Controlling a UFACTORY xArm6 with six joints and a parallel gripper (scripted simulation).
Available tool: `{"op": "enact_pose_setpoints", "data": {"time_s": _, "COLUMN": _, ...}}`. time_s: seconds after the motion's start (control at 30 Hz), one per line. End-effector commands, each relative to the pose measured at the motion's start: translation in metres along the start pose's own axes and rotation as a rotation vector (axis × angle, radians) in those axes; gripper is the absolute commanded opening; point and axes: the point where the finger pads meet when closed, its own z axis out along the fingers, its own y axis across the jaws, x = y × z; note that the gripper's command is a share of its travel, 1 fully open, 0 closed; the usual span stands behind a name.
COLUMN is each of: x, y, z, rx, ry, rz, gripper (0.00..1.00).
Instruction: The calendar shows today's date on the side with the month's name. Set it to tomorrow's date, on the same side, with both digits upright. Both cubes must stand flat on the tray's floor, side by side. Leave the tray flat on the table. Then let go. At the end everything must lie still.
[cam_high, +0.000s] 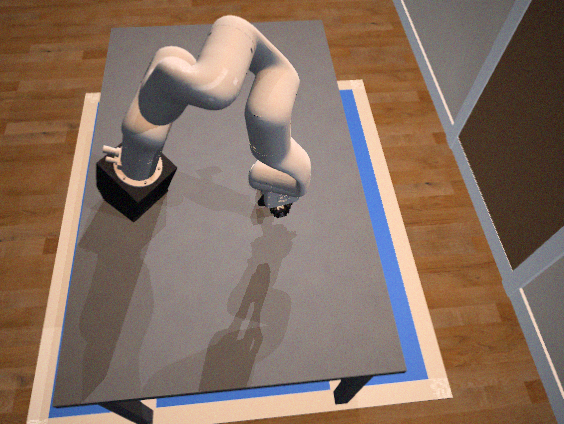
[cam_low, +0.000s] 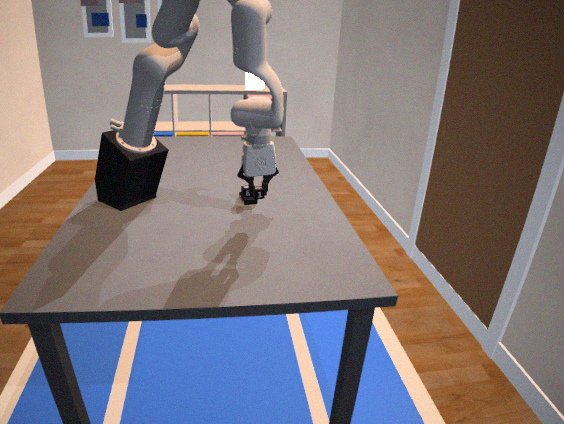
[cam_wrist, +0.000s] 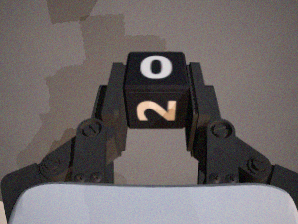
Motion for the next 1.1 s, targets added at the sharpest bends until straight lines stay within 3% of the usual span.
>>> {"op": "enact_pose_setpoints", "data": {"time_s": 0.0, "x": -0.001, "y": 0.001, "z": -0.027, "rx": 0.019, "ry": 0.005, "rz": -0.002, "gripper": 0.29}}
{"op": "enact_pose_setpoints", "data": {"time_s": 0.23, "x": -0.001, "y": 0.001, "z": -0.044, "rx": 0.019, "ry": 0.005, "rz": -0.002, "gripper": 0.29}}
{"op": "enact_pose_setpoints", "data": {"time_s": 0.67, "x": 0.000, "y": 0.001, "z": -0.045, "rx": 0.019, "ry": 0.005, "rz": -0.002, "gripper": 0.29}}
{"op": "enact_pose_setpoints", "data": {"time_s": 0.73, "x": 0.020, "y": 0.003, "z": -0.047, "rx": 0.022, "ry": 0.008, "rz": -0.002, "gripper": 0.29}}
{"op": "enact_pose_setpoints", "data": {"time_s": 0.8, "x": 0.057, "y": 0.003, "z": -0.051, "rx": 0.023, "ry": 0.010, "rz": -0.002, "gripper": 0.29}}
{"op": "enact_pose_setpoints", "data": {"time_s": 1.0, "x": 0.074, "y": 0.003, "z": -0.054, "rx": 0.022, "ry": 0.008, "rz": -0.002, "gripper": 0.29}}
{"op": "enact_pose_setpoints", "data": {"time_s": 1.07, "x": 0.091, "y": 0.001, "z": -0.057, "rx": 0.019, "ry": 0.005, "rz": -0.002, "gripper": 0.29}}
